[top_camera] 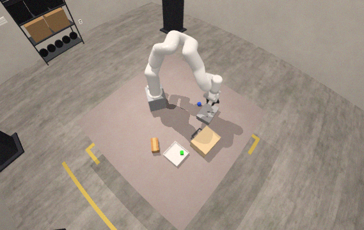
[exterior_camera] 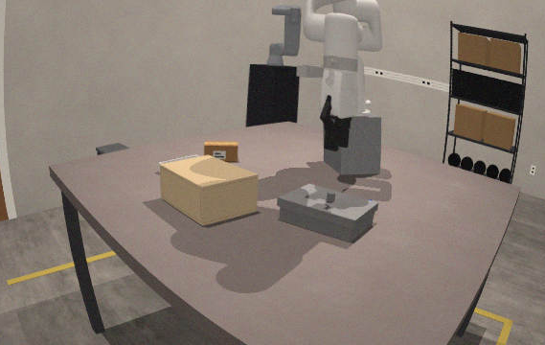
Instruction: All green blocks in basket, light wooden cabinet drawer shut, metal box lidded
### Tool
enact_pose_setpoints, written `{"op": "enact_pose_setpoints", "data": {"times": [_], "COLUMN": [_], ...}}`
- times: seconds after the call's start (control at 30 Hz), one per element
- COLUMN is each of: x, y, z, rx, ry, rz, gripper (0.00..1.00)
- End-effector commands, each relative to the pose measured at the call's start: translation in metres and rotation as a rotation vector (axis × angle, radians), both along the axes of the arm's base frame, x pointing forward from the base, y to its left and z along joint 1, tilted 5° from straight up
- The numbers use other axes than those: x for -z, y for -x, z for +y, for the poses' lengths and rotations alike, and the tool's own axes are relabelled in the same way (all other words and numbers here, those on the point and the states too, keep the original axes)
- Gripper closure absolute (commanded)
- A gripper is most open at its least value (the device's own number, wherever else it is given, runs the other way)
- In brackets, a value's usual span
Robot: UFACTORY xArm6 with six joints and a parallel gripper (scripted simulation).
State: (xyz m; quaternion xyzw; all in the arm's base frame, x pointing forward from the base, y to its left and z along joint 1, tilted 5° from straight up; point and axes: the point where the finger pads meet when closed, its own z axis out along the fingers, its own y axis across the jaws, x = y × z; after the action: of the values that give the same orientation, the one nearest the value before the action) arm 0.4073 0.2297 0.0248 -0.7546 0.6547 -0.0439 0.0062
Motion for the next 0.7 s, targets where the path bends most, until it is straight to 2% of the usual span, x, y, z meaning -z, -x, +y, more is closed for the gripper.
{"op": "enact_pose_setpoints", "data": {"times": [0.0,0.67], "x": [-0.002,0.013], "y": [-0.001,-0.003], "z": [0.001,0.000], "rx": [0.000,0.000], "ry": [-0.002,-0.002], "rz": [-0.004,-0.004], "gripper": [0.56,0.56]}}
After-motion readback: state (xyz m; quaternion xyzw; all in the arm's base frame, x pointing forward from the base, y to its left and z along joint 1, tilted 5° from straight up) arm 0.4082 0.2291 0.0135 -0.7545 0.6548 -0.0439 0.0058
